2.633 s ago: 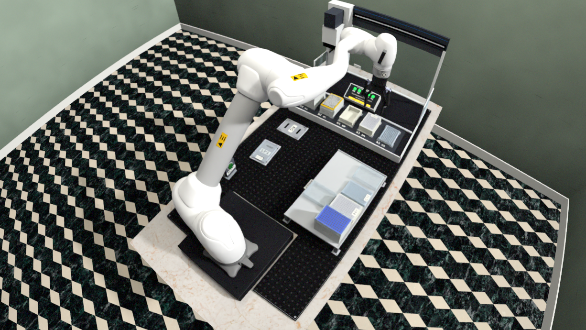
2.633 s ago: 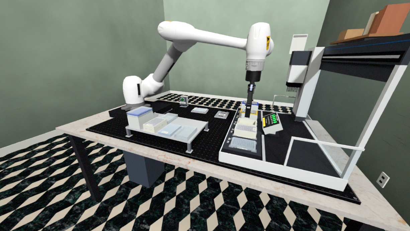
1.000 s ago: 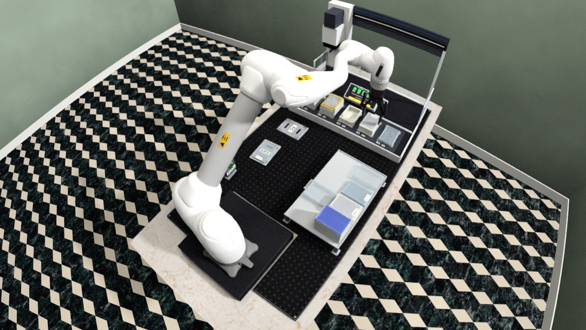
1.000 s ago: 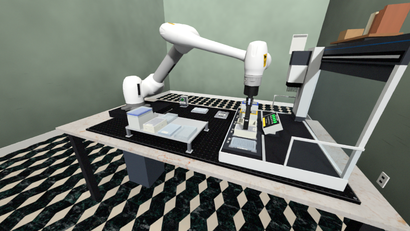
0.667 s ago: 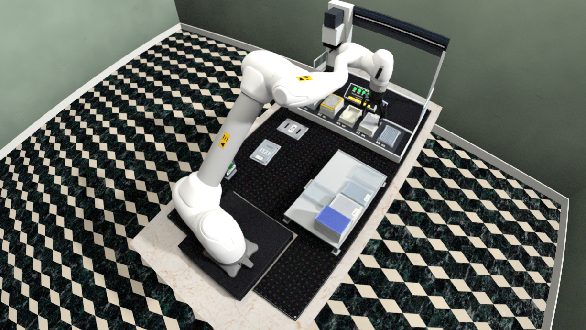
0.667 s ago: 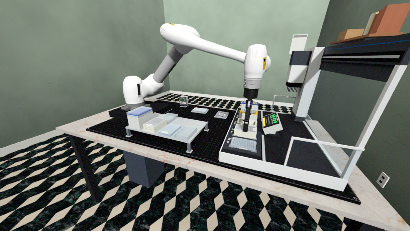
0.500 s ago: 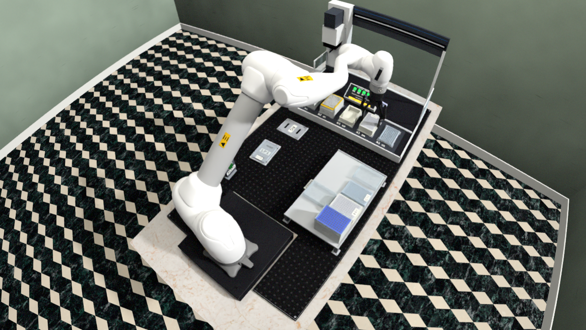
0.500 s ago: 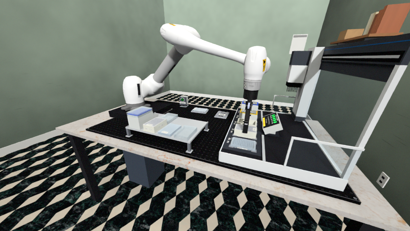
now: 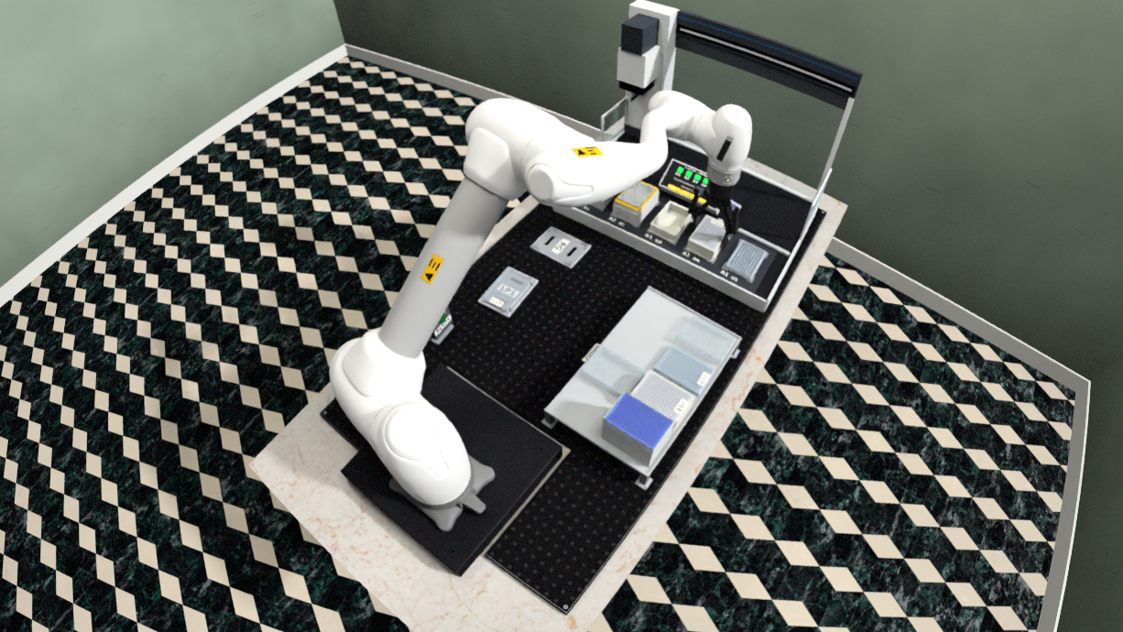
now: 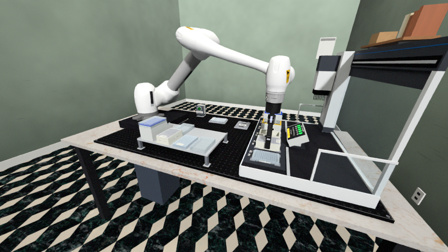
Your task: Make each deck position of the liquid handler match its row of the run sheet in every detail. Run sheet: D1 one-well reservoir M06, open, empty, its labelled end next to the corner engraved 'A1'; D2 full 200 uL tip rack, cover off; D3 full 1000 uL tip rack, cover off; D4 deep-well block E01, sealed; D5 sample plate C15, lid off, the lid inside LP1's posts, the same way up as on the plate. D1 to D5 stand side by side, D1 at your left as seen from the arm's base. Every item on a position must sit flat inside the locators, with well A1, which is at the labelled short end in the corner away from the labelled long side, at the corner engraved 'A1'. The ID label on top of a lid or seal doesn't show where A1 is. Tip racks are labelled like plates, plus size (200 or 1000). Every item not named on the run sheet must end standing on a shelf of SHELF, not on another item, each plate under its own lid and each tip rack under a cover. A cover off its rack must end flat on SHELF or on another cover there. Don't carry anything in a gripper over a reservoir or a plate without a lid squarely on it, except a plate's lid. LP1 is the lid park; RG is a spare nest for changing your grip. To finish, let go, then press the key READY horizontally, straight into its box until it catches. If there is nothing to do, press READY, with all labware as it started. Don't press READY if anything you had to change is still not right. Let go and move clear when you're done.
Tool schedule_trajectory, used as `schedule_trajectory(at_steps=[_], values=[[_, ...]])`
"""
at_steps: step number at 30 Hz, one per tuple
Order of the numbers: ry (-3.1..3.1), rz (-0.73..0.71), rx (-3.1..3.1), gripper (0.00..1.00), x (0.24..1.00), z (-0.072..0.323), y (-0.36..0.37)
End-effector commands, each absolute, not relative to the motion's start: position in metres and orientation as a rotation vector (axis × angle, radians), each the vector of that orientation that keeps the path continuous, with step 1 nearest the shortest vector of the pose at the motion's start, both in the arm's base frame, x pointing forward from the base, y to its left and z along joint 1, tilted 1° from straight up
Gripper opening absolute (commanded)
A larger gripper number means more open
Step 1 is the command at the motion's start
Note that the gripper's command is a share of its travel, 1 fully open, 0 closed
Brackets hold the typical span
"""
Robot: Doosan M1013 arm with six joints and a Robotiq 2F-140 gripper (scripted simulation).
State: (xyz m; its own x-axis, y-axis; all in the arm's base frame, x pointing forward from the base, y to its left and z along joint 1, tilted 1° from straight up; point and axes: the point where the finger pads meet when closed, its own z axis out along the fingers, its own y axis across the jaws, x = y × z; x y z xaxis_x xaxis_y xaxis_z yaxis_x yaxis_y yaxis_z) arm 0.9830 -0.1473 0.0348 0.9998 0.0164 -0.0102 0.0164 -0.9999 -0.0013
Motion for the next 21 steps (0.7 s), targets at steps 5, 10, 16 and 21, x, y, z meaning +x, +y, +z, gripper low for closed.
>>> schedule_trajectory(at_steps=[5, 10, 16, 21], values=[[-0.026, 0.013, -3.14, 0.66, 0.9834, 0.0287, -0.1473], [-0.026, 0.013, -3.14, 0.66, 0.9834, 0.0287, -0.1473], [-0.026, 0.013, -3.14, 0.1, 0.9834, 0.0287, -0.1473], [-0.026, 0.013, -3.14, 0.1, 0.9835, 0.0288, -0.1473]])
